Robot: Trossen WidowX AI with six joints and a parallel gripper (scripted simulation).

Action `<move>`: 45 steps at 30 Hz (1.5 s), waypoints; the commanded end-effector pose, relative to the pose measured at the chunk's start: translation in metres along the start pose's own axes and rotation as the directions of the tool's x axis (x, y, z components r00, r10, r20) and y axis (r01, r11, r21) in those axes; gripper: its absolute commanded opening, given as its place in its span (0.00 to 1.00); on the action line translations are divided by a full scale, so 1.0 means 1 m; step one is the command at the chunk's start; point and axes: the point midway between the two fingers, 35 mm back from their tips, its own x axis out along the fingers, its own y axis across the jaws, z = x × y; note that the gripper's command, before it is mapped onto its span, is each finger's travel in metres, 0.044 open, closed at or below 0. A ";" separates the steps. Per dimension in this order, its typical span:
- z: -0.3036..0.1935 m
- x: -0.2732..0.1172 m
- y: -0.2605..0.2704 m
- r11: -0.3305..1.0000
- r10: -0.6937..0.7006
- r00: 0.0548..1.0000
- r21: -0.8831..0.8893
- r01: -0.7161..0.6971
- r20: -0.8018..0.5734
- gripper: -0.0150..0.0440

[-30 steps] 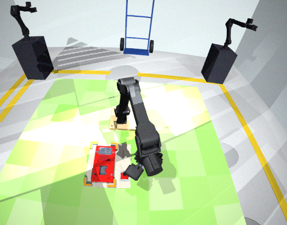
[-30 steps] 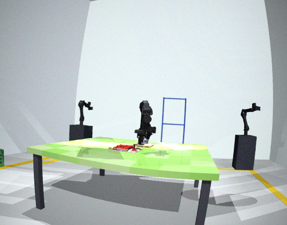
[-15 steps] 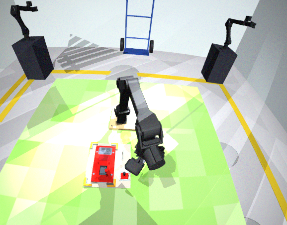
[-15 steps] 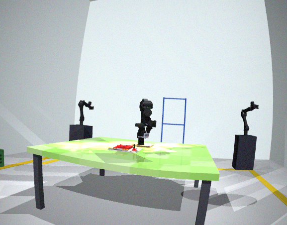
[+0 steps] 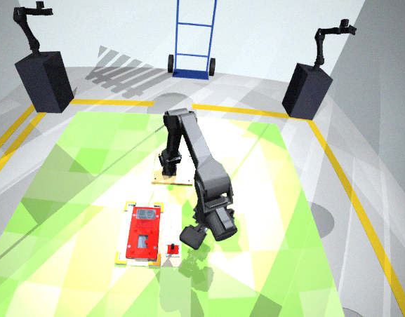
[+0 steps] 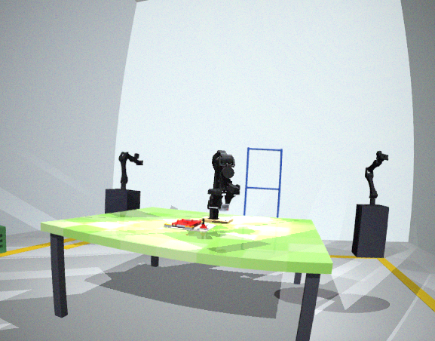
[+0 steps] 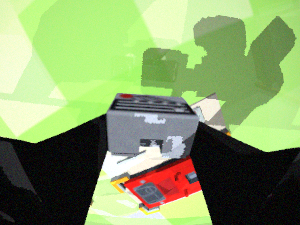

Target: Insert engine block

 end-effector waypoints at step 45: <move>-0.028 0.040 -0.002 1.000 -0.003 0.659 0.001 0.004 0.752 0.25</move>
